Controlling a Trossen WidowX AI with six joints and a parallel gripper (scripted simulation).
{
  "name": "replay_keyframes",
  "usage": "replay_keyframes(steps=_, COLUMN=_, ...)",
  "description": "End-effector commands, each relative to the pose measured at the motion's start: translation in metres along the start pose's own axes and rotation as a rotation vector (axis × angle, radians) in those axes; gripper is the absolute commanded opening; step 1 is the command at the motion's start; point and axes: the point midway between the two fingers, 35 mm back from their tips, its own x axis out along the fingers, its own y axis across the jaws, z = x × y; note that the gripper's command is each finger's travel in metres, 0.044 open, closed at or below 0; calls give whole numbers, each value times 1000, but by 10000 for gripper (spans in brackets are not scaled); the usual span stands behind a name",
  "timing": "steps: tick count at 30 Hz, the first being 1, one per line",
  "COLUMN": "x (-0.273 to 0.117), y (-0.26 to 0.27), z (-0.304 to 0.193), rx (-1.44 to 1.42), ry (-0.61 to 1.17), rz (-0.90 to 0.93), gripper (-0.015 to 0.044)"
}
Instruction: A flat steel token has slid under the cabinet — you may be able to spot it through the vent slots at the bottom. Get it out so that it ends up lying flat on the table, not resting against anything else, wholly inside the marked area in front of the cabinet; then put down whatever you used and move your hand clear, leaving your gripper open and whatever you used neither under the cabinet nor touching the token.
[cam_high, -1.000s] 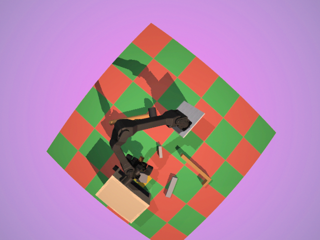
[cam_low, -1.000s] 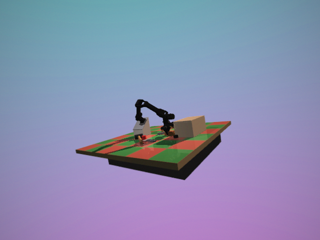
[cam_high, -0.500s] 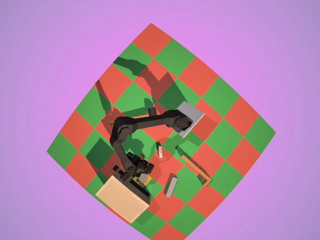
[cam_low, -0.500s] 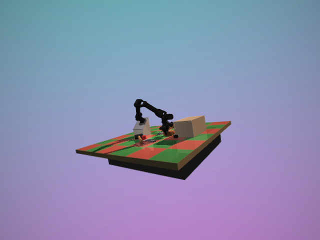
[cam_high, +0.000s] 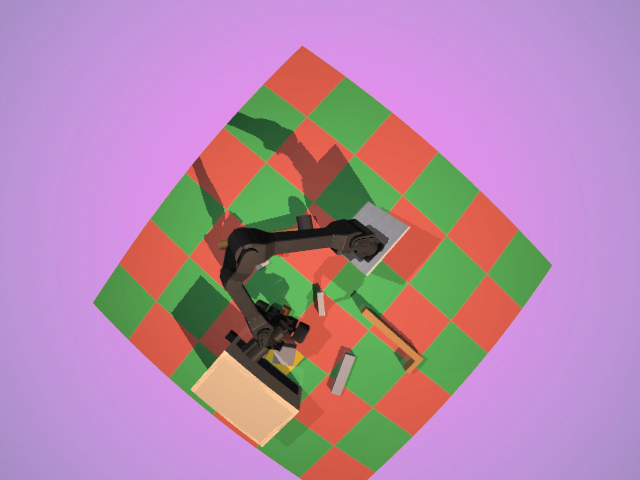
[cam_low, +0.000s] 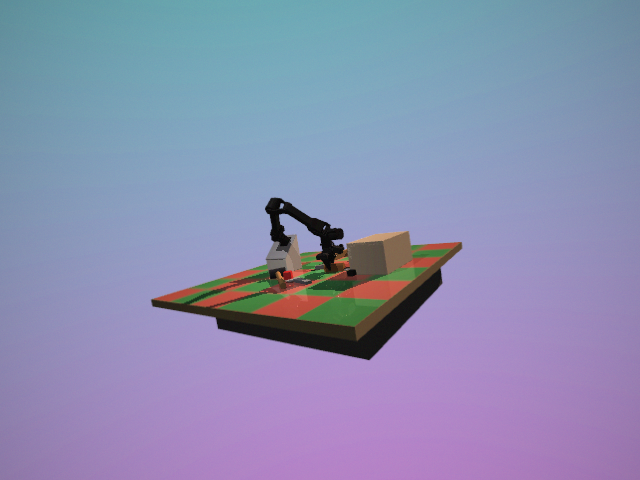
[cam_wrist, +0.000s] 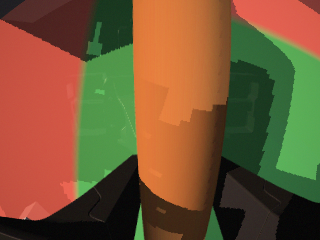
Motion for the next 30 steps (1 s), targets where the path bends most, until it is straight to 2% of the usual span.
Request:
replay_keyframes(steps=1, x=1, y=1, z=-8, rx=-8, ry=5, rz=2, gripper=0)
replay_keyframes(steps=30, x=1, y=-2, z=-38, rx=-10, ry=7, rz=2, gripper=0)
